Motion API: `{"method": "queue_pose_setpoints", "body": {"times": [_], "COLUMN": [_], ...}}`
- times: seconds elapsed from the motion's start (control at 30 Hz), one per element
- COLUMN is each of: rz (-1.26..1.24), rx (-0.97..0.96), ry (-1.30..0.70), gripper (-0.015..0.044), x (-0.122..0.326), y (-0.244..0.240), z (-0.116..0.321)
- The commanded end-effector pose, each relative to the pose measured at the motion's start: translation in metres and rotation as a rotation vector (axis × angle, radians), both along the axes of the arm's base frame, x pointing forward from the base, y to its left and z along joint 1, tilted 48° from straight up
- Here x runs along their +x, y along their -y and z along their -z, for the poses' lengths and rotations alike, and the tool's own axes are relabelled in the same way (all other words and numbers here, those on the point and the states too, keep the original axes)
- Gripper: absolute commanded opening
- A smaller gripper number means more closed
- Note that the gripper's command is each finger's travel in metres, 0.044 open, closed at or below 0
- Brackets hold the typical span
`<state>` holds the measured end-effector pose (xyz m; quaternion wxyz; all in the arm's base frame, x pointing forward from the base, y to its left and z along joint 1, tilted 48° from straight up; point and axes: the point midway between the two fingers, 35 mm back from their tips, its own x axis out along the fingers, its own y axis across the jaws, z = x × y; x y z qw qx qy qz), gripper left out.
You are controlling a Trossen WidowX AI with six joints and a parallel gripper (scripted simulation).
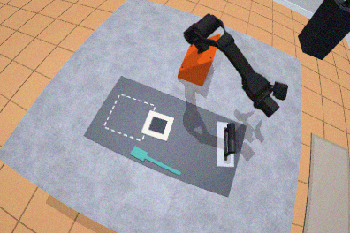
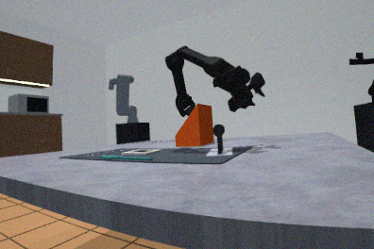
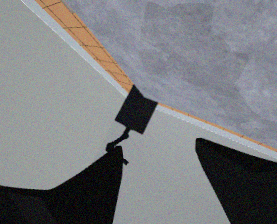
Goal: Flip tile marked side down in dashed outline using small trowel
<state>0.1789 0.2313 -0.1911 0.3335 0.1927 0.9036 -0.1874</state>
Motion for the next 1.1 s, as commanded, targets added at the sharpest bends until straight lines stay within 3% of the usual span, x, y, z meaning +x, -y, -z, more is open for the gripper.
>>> {"method": "queue_pose_setpoints", "body": {"times": [0.0, 0.5, 1.07], "rz": [-0.103, -0.486, -0.921], "rx": [-0.065, -0.331, -0.668], "ry": [0.081, 0.309, 0.434], "gripper": [0.0270, 0.0270, 0.0270], "x": [0.023, 0.115, 0.216], "y": [0.012, 0.064, 0.124], "z": [0.009, 0.015, -0.029]}}
